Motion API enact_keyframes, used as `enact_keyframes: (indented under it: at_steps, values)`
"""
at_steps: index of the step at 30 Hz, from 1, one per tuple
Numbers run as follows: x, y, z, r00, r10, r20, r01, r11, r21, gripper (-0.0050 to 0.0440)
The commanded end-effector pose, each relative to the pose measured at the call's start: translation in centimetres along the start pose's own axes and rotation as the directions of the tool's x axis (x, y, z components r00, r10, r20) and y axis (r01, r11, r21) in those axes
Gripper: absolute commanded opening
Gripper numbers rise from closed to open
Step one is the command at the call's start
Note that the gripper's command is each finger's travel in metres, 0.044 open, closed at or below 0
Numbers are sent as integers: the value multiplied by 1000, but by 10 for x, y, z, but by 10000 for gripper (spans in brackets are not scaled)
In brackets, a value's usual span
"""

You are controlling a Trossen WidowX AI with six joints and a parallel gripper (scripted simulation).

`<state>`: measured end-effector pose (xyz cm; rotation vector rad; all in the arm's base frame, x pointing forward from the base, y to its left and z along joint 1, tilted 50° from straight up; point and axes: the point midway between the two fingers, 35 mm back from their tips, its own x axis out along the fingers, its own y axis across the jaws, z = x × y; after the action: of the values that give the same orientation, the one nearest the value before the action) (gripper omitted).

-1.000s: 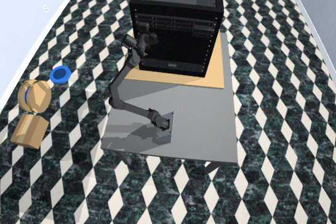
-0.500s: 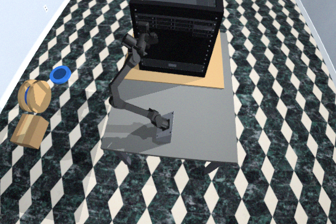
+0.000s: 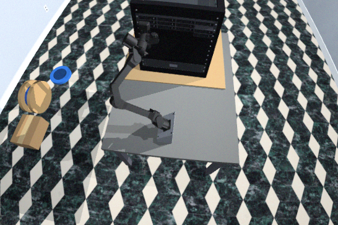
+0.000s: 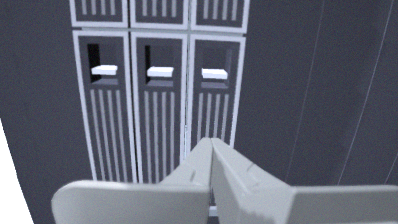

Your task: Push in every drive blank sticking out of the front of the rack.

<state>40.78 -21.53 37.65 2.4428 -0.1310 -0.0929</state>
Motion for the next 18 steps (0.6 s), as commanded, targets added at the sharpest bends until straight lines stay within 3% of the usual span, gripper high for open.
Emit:
enact_keyframes:
  at_steps: [1, 18]
  values:
    - [2, 5, -5, 1000, 13, -10, -13, 1000, -8, -50]
    - [5, 6, -6, 1000, 13, -10, -13, 1000, -8, -50]
